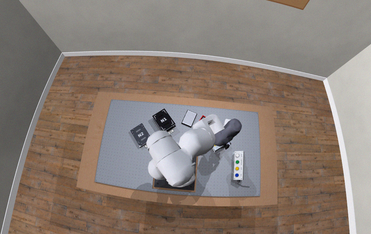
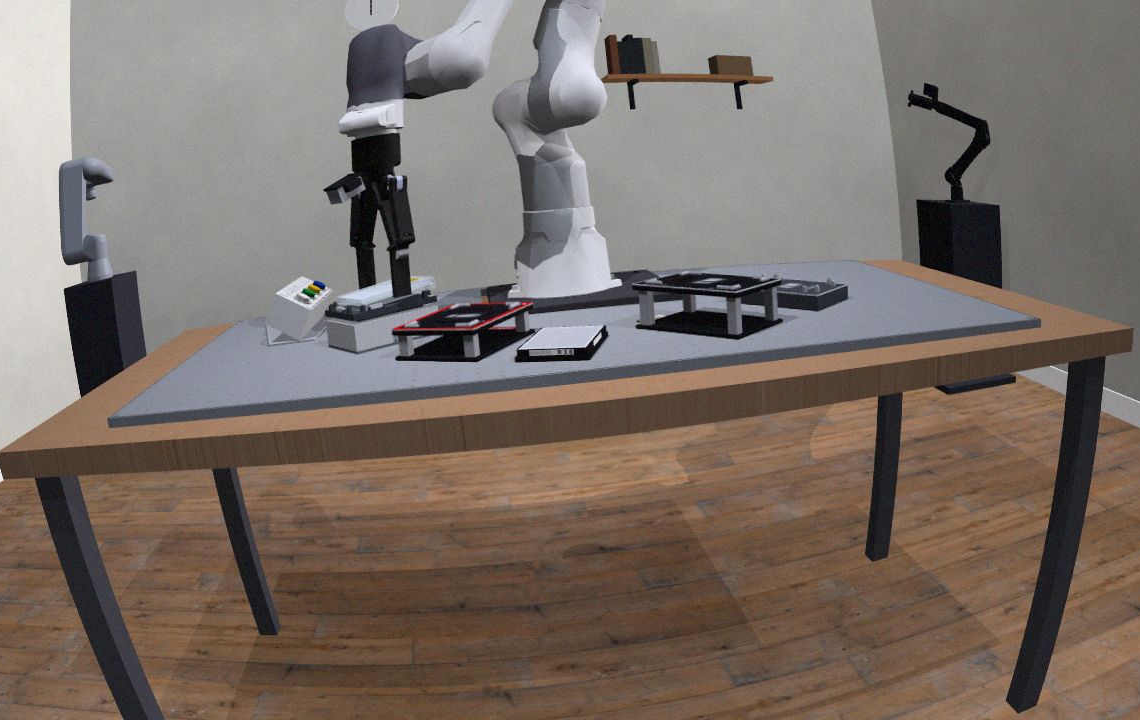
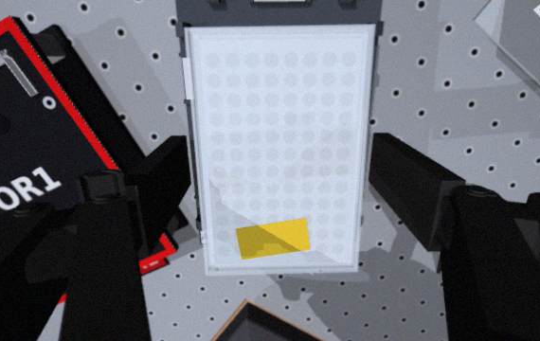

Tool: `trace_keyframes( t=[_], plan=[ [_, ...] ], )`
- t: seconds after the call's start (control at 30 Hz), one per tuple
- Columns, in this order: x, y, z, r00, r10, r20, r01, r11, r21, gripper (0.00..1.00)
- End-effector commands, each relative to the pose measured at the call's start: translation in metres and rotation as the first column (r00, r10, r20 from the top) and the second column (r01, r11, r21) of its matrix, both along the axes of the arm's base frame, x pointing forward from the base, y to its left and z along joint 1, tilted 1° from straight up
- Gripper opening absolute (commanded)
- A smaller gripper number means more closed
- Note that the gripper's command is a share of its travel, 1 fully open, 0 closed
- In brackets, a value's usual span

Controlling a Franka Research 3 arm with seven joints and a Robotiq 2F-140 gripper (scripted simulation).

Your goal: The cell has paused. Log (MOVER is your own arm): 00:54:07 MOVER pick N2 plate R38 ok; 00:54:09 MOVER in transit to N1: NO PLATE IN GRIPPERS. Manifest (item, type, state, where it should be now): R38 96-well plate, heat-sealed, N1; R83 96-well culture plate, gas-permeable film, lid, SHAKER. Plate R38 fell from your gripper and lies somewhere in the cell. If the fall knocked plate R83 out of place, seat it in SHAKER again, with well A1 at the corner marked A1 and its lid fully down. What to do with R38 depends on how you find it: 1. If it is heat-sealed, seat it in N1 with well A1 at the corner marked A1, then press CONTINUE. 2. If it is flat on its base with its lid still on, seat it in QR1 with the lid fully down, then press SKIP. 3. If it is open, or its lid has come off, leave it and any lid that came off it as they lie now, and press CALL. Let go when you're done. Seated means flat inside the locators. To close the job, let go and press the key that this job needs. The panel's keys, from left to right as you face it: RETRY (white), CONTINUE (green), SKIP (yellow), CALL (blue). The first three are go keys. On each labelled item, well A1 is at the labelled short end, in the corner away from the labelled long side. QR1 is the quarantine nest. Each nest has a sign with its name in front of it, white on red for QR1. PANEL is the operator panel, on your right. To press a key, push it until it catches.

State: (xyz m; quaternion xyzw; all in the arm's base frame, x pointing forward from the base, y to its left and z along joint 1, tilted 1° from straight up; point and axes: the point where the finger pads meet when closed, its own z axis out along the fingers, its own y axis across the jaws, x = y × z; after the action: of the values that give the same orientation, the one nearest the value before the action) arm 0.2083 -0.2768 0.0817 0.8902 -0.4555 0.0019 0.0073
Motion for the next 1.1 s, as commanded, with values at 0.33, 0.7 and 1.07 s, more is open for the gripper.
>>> trace_keyframes(
  t=[0.33, 0.7, 1.07],
  plan=[
    [-0.001, 0.0004, -0.0015, 1.0, -0.001, -0.003, 0.001, 1.0, 0.001, 0.7],
    [-0.001, 0.0004, -0.0015, 1.0, -0.001, -0.003, 0.001, 1.0, 0.001, 0.7],
    [-0.001, 0.0004, -0.0015, 1.0, -0.001, -0.003, 0.001, 1.0, 0.001, 0.1]
  ],
)
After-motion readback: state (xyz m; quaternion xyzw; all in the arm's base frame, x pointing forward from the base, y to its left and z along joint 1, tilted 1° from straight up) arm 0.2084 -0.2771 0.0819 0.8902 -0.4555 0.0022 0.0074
